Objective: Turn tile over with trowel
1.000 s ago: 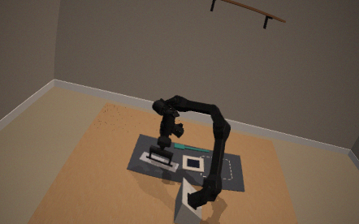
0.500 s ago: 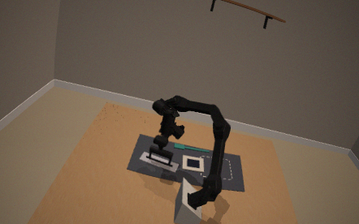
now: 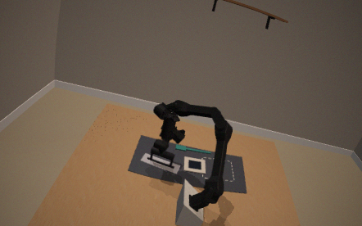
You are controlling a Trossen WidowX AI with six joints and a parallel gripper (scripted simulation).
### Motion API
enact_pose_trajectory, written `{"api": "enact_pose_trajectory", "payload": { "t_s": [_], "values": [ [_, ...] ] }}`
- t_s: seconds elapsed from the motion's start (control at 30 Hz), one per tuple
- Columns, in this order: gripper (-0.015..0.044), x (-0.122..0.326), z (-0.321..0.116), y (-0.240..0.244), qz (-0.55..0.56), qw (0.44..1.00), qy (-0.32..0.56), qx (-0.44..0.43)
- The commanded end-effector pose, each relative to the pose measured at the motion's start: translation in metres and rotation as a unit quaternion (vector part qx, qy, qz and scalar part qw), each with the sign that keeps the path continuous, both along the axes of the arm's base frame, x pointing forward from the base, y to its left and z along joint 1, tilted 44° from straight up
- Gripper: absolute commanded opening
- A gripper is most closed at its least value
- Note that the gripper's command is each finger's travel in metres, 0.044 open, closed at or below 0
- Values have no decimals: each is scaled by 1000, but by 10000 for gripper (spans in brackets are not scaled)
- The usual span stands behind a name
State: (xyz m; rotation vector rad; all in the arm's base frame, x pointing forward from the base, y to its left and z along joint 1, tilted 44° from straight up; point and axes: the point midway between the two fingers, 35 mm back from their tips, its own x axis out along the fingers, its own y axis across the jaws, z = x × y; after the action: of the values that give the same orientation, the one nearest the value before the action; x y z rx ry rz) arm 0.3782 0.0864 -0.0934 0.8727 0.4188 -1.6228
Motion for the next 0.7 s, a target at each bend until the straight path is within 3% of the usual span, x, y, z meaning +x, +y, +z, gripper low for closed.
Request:
{"api": "enact_pose_trajectory", "payload": {
  "t_s": [0.0,0.37,0.53,0.67],
  "values": [
    [270,-2,-6,-6,2,1000,4,-3],
    [270,-3,-17,-17,2,1000,4,-4],
    [139,-3,-17,-17,2,1000,4,-4],
    [130,-3,-17,-17,2,1000,4,-4]
  ]
}}
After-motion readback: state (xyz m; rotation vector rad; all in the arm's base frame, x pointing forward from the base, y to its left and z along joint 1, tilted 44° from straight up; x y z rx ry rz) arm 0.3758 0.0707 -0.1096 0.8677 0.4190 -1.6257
